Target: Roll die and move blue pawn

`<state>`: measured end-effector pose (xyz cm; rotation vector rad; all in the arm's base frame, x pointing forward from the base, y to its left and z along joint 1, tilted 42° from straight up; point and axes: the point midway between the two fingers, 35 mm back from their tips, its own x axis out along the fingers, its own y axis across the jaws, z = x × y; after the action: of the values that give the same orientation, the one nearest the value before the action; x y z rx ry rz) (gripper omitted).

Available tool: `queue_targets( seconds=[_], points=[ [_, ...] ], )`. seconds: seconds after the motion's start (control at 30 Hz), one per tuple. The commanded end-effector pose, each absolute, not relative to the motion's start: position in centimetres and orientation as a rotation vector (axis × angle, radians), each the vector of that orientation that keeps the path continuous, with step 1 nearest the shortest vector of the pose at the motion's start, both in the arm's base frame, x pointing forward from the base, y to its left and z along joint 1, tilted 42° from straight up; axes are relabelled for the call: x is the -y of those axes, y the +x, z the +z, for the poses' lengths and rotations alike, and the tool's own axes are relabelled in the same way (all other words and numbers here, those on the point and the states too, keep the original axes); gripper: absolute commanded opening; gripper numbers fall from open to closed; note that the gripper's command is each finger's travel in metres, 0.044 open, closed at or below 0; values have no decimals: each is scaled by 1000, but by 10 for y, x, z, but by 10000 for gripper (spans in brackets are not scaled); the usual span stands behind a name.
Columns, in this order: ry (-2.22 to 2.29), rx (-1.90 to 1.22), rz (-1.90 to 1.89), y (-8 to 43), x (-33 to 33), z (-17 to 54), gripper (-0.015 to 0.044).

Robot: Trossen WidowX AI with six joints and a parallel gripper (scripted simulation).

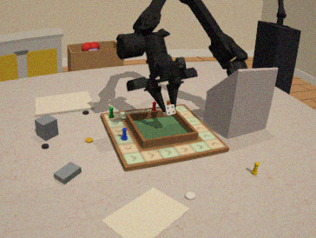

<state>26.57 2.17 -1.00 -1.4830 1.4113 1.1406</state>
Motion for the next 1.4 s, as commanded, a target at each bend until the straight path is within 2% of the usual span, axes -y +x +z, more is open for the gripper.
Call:
queue_targets(
  seconds=[0.0, 0.33, 0.43, 0.6, 1.37],
  points=[
    [-1393, -1306, 1222, 264, -22, -10, 0],
    [-1239, -1018, 1325, 265, -21, -11, 0],
    [-1237, -1012, 1326, 265, -21, -8, 0],
    [-1238, -1011, 1325, 273, -25, 39, 0],
    [-1234, -1021, 1323, 270, -24, 36, 0]
  ],
)
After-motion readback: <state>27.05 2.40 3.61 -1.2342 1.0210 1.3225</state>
